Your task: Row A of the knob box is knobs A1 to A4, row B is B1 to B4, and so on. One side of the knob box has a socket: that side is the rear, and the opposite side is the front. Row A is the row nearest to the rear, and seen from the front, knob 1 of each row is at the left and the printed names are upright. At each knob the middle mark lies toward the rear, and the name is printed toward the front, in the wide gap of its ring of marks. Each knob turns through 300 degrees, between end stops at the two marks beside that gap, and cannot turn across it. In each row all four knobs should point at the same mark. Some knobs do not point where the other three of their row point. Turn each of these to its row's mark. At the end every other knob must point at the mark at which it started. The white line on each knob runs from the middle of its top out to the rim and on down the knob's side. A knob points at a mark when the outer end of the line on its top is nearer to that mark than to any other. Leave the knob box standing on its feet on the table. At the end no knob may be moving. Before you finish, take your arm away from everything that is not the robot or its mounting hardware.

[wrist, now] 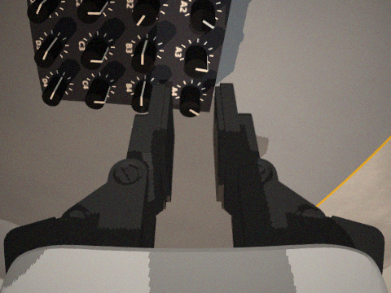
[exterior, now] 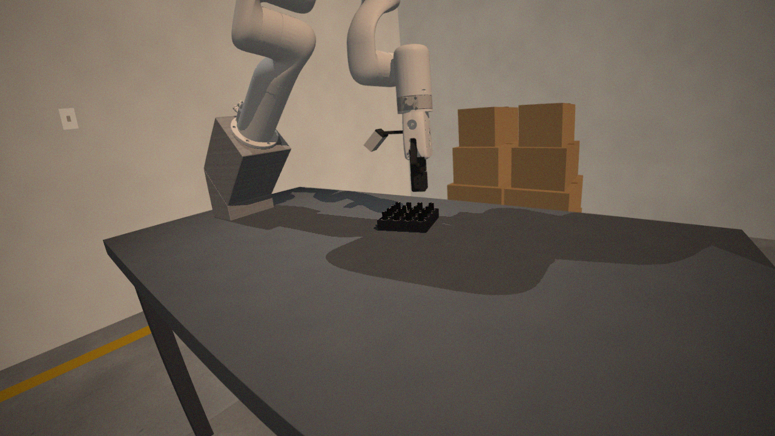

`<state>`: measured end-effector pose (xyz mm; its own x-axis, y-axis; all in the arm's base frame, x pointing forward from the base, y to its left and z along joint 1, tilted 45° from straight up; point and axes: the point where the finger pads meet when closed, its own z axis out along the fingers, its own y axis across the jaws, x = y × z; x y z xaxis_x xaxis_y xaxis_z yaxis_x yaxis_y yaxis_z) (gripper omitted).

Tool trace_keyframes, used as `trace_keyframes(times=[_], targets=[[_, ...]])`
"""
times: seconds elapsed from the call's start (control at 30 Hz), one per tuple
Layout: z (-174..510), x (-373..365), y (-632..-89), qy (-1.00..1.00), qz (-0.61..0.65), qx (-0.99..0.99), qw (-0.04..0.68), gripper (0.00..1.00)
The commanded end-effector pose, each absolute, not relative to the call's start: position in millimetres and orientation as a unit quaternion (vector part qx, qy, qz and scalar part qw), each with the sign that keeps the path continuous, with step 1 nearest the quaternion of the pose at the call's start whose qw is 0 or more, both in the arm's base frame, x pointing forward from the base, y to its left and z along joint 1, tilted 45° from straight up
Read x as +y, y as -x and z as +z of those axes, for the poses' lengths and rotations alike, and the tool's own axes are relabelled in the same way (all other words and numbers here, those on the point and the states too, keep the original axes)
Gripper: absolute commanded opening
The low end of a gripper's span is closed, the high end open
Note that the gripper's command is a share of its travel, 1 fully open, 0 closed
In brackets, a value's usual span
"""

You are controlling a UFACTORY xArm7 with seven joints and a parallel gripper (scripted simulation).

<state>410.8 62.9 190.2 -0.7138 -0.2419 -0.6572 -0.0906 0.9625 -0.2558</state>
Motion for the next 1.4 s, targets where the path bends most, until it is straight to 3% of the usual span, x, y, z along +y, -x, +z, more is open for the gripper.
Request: trace_keyframes(times=[0.0, 1.37], targets=[[193.4, 63.4, -411.0, 0.163, -0.128, 0.91, 0.359, 0.19], [202.1, 65.2, -403.4, 0.607, -0.295, 0.697, 0.242, 0.19]])
